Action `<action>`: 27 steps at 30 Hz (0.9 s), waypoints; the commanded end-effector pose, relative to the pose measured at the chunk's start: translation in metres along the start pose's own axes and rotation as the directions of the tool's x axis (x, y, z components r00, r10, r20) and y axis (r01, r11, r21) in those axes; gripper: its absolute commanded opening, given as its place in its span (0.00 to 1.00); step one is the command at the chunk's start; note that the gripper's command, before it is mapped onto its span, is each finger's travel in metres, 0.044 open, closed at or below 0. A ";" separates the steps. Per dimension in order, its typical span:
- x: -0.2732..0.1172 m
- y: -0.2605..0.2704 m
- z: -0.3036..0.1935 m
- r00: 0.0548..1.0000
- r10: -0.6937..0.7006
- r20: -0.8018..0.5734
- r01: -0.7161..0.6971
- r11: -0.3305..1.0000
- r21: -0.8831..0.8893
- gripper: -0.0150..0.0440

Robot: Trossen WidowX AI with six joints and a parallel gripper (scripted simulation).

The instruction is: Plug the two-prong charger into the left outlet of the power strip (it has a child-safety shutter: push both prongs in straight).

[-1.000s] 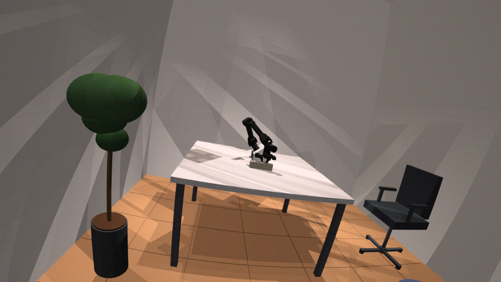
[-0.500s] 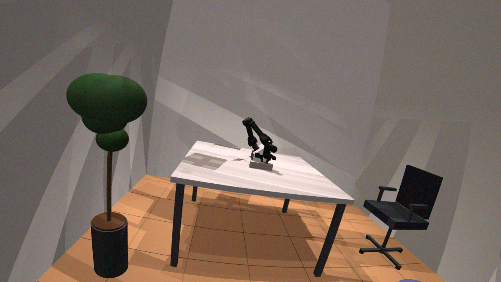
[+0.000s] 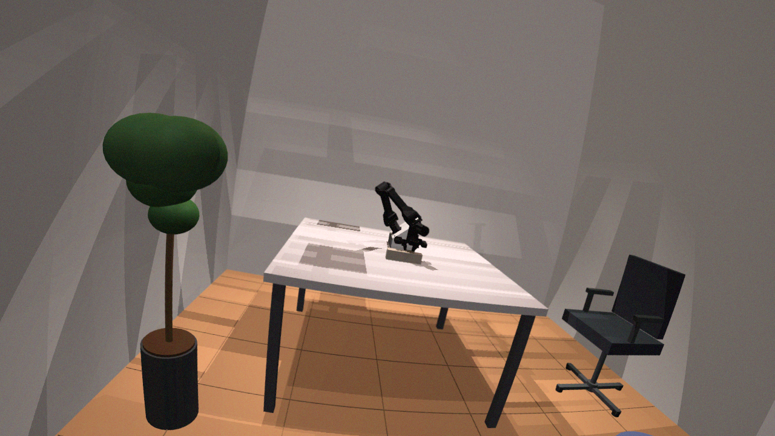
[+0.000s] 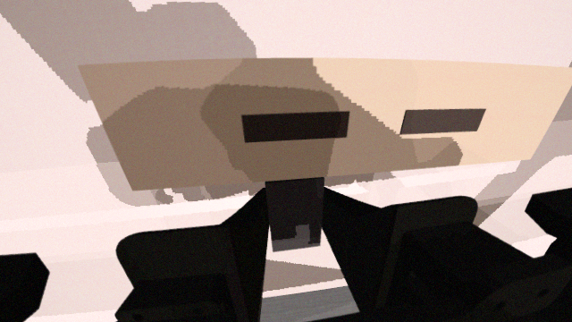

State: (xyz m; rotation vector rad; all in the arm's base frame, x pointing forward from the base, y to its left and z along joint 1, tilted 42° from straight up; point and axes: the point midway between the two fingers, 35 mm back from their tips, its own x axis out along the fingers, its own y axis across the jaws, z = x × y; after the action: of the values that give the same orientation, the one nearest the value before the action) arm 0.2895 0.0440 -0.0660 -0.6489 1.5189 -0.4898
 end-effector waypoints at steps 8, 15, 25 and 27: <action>-0.001 -0.001 0.012 1.000 0.003 0.020 -0.003 1.000 0.013 0.25; -0.001 -0.001 0.015 1.000 0.003 0.020 -0.003 1.000 0.013 0.25; -0.001 -0.001 0.017 1.000 0.003 0.020 -0.003 1.000 0.013 0.25; -0.001 -0.001 0.017 1.000 0.003 0.020 -0.003 1.000 0.013 0.25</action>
State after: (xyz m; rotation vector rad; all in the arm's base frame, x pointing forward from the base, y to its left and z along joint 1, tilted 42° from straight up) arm 0.2961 0.0445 -0.0663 -0.6539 1.5277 -0.4889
